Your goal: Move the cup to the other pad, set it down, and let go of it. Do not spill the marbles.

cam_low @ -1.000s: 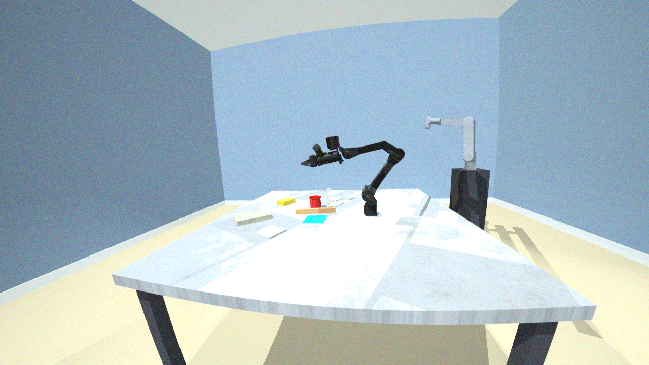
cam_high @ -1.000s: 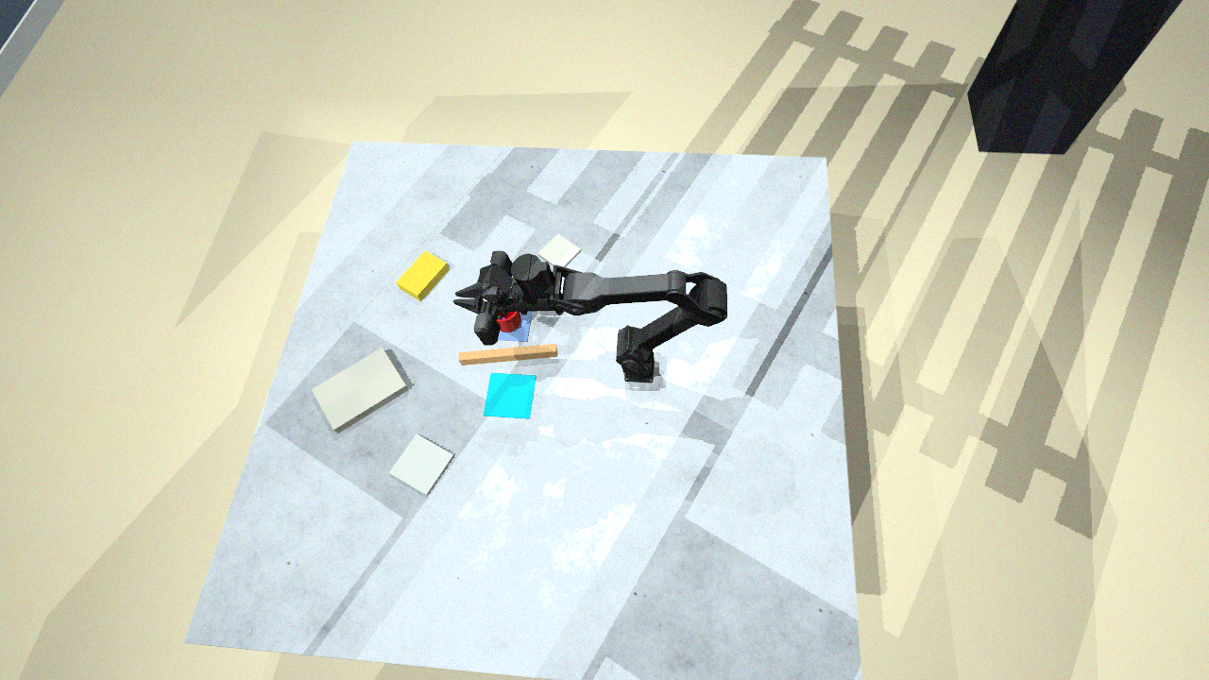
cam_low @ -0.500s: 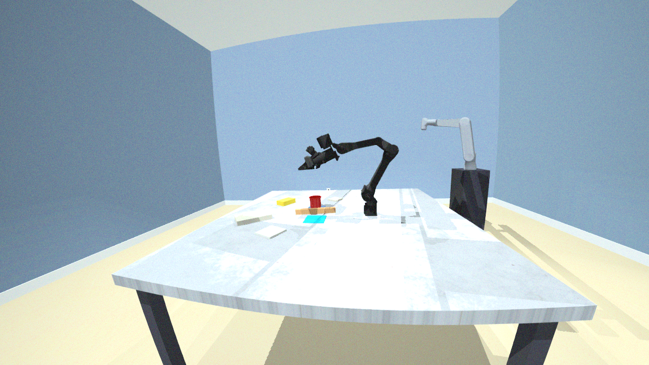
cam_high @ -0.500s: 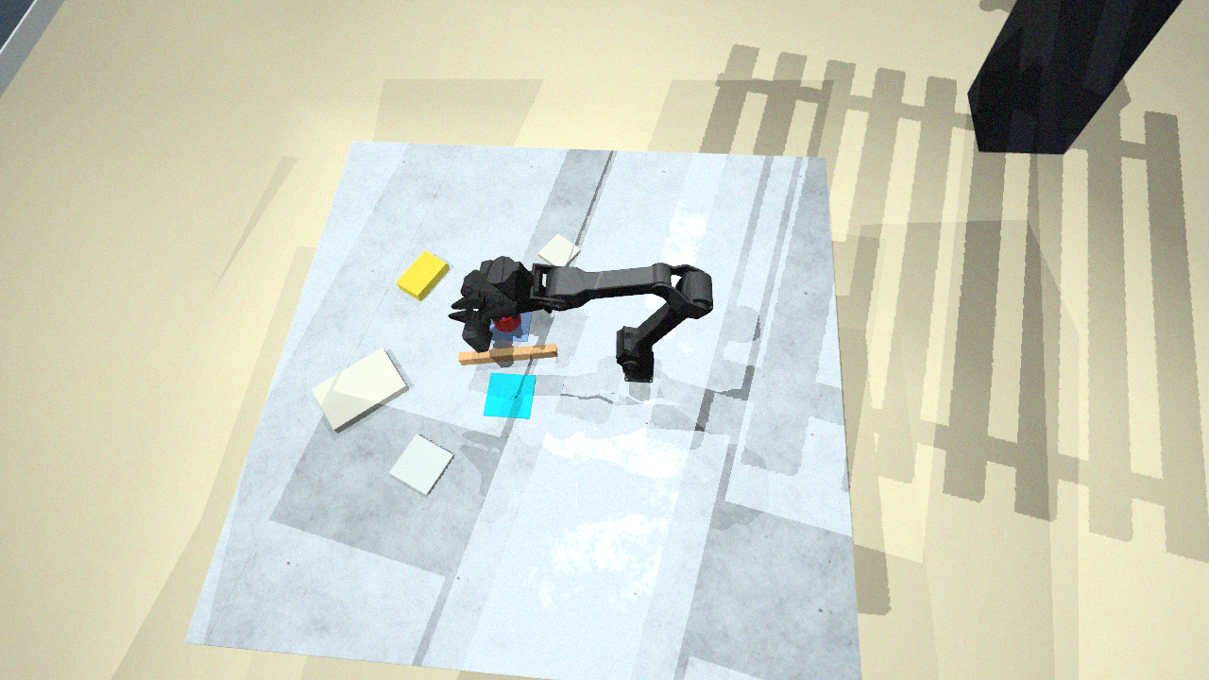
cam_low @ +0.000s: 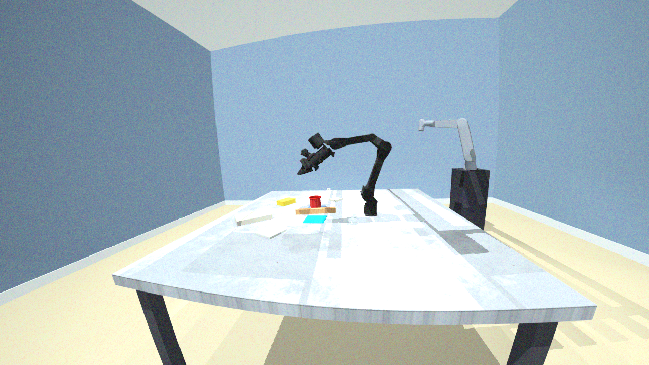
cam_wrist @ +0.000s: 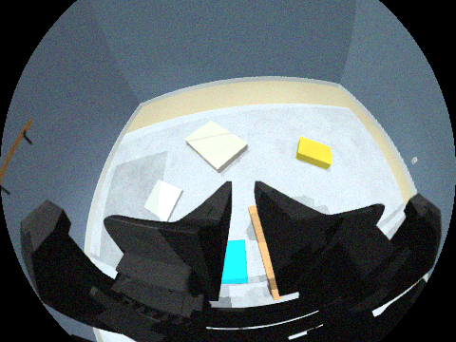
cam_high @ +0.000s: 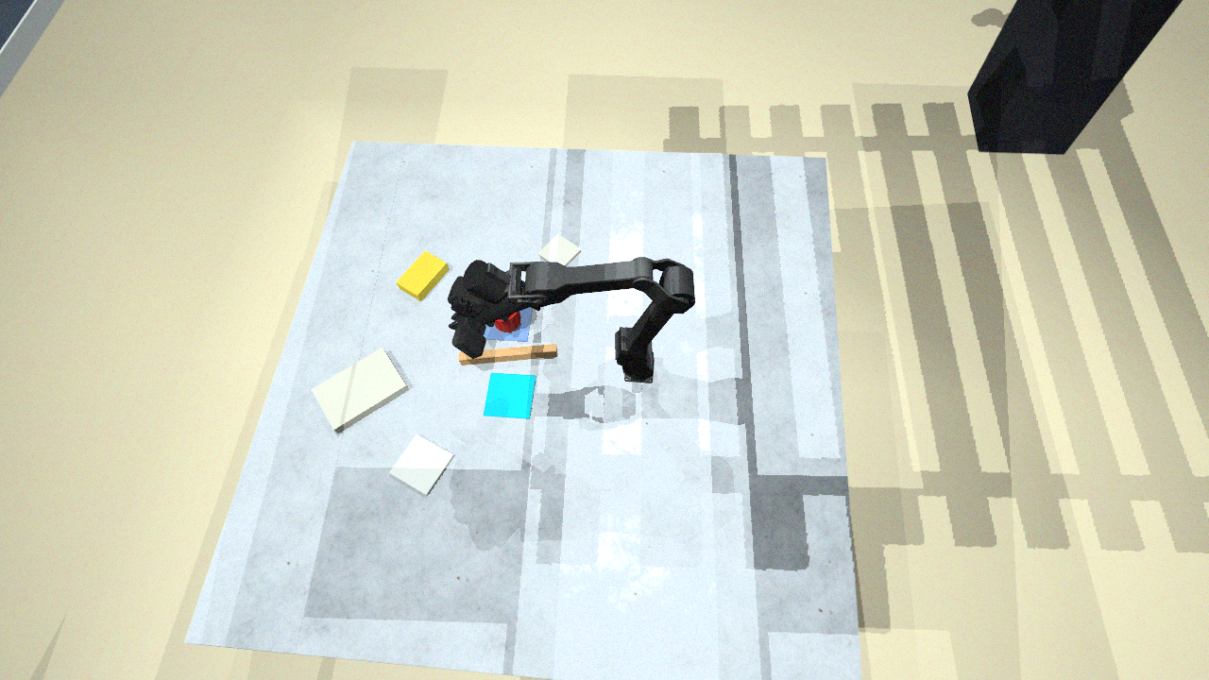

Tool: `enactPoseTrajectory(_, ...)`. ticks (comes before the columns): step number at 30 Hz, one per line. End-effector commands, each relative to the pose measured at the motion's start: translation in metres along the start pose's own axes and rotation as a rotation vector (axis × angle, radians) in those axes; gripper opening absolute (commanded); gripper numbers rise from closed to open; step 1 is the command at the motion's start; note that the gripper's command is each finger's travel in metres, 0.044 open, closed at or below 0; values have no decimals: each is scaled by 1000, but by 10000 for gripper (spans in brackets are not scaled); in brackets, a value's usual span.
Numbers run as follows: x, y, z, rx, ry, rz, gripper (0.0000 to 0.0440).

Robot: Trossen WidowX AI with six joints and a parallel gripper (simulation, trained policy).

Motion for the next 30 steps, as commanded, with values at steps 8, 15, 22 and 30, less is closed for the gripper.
enactPoseTrajectory(8, 9, -1, 3, 9, 60, 138, 93)
enactPoseTrajectory(15, 16, 1, 2, -1, 110, 240, 102)
enactPoseTrajectory(22, 23, 3, -2, -18, 159, 340, 112)
enactPoseTrajectory(30, 29, 5, -9, -46, 212, 454, 122)
Point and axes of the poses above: the point midway between the two fingers, 35 mm back from their tips, its own x axis out along the fingers, its own z axis across the jaws, y = z × x, the point moved 6 cm from there along -x, back along the fingers, and after that the axes turned 12 degrees about x, right-handed, at the moved point
